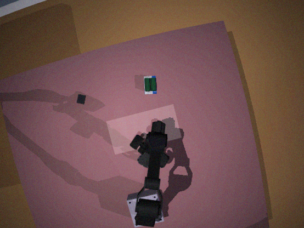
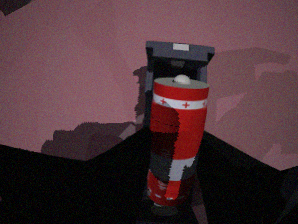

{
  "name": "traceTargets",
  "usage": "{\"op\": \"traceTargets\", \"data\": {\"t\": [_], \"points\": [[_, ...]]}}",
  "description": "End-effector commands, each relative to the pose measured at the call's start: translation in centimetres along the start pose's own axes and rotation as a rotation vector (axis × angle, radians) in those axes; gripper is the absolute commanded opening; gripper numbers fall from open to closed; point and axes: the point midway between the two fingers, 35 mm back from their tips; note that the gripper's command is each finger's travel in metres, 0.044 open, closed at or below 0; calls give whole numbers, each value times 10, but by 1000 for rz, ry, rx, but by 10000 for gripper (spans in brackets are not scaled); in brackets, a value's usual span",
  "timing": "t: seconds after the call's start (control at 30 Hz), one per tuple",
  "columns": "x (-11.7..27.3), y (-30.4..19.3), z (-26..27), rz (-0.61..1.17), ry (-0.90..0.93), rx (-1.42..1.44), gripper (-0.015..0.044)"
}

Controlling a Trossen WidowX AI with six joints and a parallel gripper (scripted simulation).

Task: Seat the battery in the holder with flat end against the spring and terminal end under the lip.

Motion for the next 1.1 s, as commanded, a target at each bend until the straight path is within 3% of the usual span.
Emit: {"op": "traceTargets", "data": {"t": [0.0,1.07], "points": [[0,-5,1,45,14,-1,87],[-6,1,0,230,58,-8,87]]}}
Point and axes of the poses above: the point midway between the two fingers, 35 mm back from their tips, its own x axis back along the fingers, its own z axis across the jaws, y = z × x, and after that the axes turned 9 degrees about x, right-handed
